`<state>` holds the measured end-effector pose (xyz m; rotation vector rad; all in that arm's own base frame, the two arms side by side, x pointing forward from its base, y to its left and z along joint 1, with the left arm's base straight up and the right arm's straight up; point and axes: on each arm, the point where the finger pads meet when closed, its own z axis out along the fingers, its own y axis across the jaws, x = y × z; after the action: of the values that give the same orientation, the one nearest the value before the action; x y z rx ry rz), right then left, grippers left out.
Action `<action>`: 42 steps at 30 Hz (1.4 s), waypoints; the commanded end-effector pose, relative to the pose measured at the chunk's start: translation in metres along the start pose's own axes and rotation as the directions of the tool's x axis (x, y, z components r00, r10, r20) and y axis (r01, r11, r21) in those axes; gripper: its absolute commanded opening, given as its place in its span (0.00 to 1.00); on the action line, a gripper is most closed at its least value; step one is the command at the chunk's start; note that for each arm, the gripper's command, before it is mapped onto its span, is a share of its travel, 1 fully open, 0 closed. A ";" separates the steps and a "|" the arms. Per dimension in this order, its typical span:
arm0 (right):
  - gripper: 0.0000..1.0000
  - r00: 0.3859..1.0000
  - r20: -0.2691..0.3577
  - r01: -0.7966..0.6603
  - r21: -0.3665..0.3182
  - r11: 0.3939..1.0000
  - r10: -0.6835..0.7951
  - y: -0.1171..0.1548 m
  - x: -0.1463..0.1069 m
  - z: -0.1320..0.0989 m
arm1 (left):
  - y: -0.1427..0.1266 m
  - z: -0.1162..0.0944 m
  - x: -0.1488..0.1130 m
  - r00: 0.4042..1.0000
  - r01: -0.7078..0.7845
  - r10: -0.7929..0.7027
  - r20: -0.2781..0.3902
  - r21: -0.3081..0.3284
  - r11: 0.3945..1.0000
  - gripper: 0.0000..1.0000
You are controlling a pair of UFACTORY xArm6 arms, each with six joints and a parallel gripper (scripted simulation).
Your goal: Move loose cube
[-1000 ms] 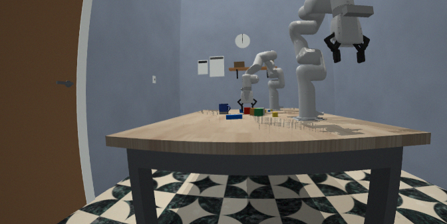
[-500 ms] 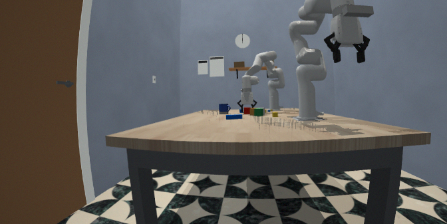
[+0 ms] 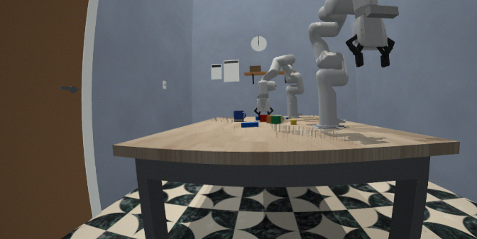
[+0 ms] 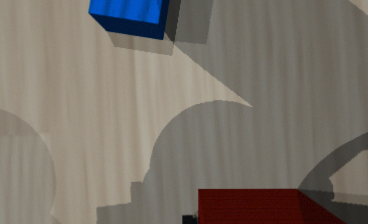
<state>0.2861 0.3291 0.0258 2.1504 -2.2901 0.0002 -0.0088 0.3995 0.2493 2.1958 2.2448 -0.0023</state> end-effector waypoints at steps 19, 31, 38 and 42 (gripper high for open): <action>0.00 1.000 0.002 0.000 0.001 1.000 0.000 0.000 -0.001 -0.006 | 0.000 -0.001 0.000 1.000 0.000 0.000 -0.002 0.000 1.000 1.00; 0.00 1.000 0.002 0.000 0.001 1.000 0.000 0.000 -0.001 -0.022 | 0.000 -0.001 0.000 1.000 0.000 0.000 -0.002 0.000 1.000 1.00; 0.00 1.000 0.002 0.000 0.001 1.000 0.000 0.000 0.000 -0.039 | 0.000 -0.001 0.000 1.000 0.000 0.000 -0.002 0.000 1.000 1.00; 0.00 1.000 0.002 0.000 0.001 1.000 0.000 0.000 0.000 -0.045 | 0.000 -0.001 0.000 1.000 0.000 0.000 -0.002 0.000 1.000 1.00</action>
<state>0.2861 0.3291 0.0621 2.1505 -2.2903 0.0001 -0.0088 0.3995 0.2493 2.1958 2.2448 -0.0023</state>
